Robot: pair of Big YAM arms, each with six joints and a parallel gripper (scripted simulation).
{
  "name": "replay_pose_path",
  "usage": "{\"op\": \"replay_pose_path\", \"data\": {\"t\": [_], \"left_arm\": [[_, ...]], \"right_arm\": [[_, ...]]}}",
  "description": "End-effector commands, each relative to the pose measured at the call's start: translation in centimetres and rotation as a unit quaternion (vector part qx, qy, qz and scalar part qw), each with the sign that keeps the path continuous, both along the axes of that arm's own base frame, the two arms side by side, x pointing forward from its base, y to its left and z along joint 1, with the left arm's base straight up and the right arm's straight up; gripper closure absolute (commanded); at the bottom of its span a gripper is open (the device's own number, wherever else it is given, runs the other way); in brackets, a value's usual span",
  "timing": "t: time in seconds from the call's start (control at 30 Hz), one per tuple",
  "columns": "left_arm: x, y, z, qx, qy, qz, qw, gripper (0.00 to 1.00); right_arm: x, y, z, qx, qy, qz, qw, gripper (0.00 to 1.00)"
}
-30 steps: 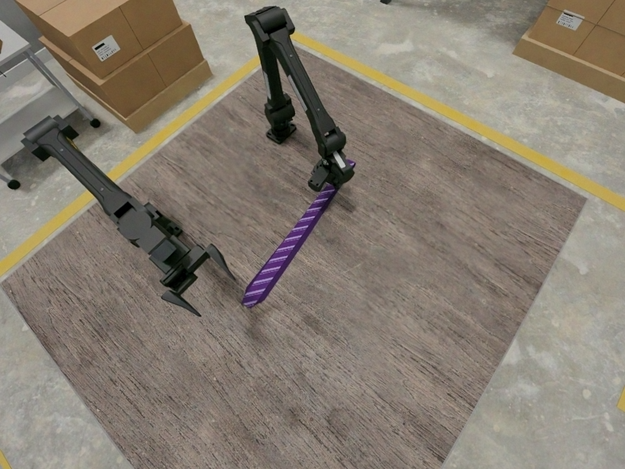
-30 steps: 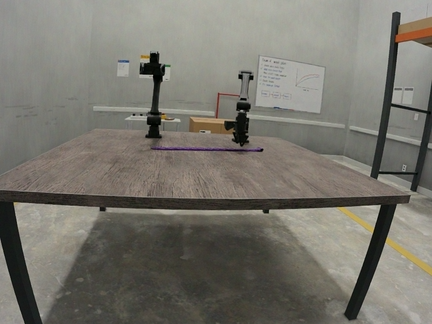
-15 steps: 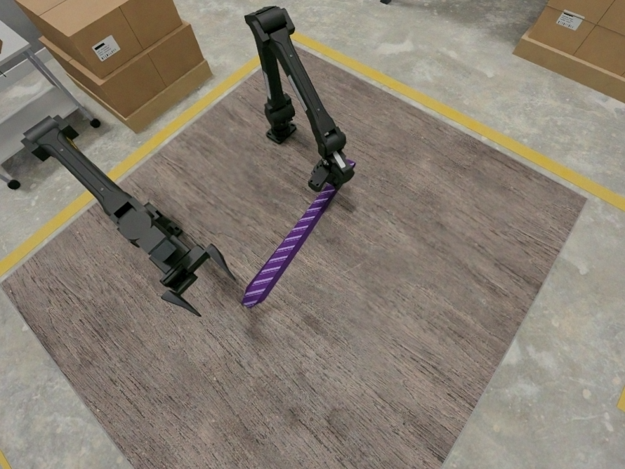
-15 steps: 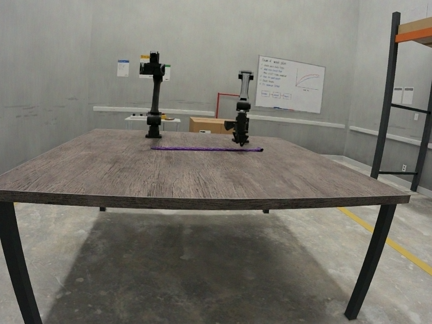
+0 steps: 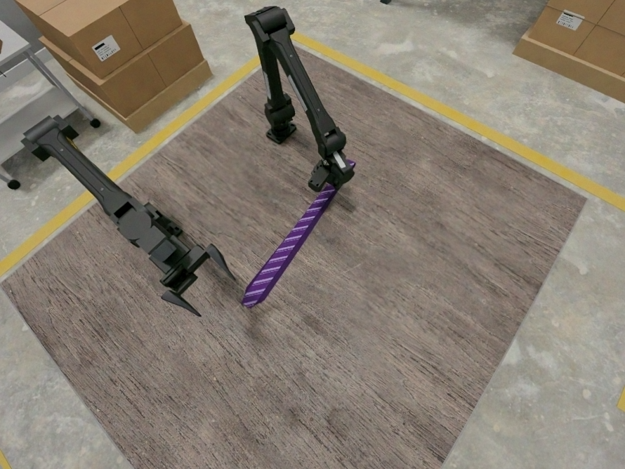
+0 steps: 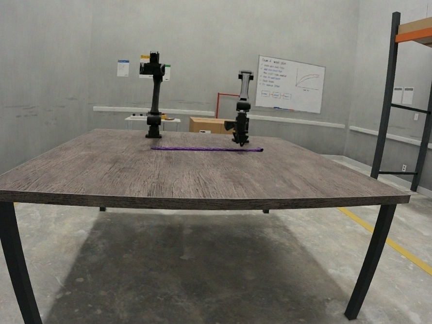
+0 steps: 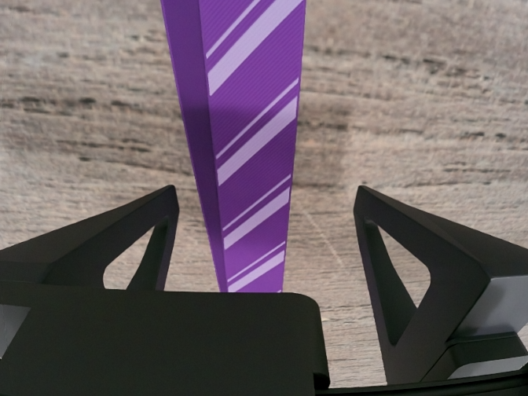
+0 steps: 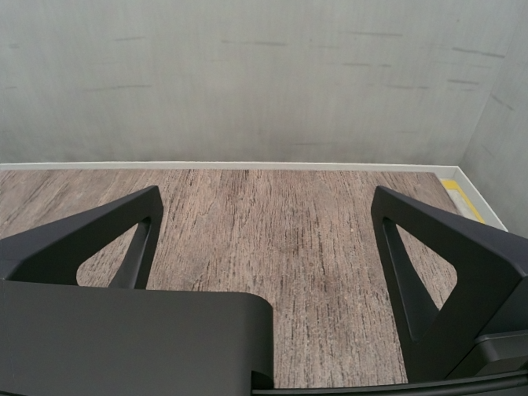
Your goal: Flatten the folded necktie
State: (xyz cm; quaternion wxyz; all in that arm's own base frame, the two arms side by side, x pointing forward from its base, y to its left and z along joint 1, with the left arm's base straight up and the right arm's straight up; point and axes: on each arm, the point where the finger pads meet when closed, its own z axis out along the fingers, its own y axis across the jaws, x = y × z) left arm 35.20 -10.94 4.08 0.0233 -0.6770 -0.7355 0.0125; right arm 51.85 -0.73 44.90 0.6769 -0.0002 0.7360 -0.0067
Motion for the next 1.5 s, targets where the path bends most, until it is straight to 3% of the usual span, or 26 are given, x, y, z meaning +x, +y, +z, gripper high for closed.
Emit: {"op": "replay_pose_path", "data": {"t": [0.0, 1.47], "left_arm": [[2.3, -0.7, 1.2, -0.007, -0.026, 0.001, 1.0, 0.17], [3.6, -1.1, 1.1, -0.007, -0.026, 0.001, 1.0, 0.17]], "right_arm": [[0.2, 0.7, 3.2, 0.005, -0.031, 0.005, 0.999, 0.0], [0.2, 0.7, 3.2, 0.005, -0.031, 0.005, 0.999, 0.0]]}}
